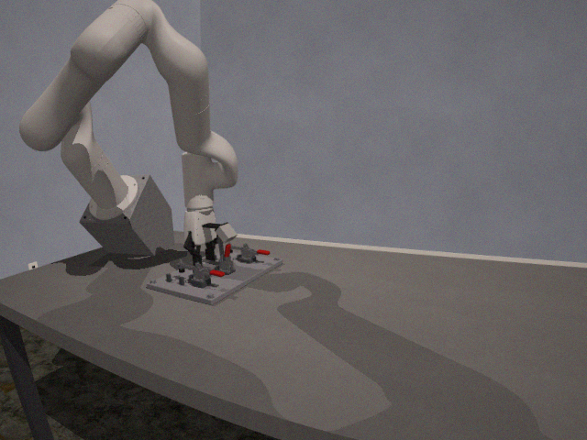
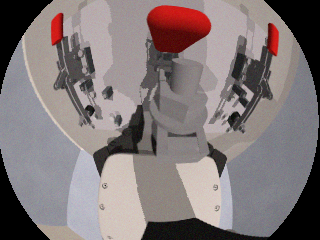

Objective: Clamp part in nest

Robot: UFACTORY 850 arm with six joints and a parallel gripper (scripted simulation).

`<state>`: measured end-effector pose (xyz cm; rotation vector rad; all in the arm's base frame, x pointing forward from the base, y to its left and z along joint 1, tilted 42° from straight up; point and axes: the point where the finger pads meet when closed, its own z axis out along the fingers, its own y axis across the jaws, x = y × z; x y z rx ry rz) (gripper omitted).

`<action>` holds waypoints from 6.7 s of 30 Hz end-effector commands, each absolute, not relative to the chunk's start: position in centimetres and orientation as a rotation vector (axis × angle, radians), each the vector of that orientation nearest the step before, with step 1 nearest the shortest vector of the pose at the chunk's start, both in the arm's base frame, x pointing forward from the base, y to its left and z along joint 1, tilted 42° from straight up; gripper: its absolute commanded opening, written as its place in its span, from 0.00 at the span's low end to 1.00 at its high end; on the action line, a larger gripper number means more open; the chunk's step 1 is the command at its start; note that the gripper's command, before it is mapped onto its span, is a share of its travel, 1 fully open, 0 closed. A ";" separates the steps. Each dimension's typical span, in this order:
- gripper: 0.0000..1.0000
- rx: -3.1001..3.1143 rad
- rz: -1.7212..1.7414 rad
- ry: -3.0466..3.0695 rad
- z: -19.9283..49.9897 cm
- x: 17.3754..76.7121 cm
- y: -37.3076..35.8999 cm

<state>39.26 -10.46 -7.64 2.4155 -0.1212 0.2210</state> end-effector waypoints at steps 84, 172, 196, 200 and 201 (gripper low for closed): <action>1.00 2.416 0.222 -0.121 -7.4 39.5 -10.6; 0.47 2.416 0.222 -0.121 5.9 40.3 0.6; 0.47 2.416 0.222 -0.121 7.1 46.2 0.4; 0.47 2.416 0.222 -0.121 7.1 46.2 0.4; 0.47 2.416 0.222 -0.121 7.1 46.3 0.4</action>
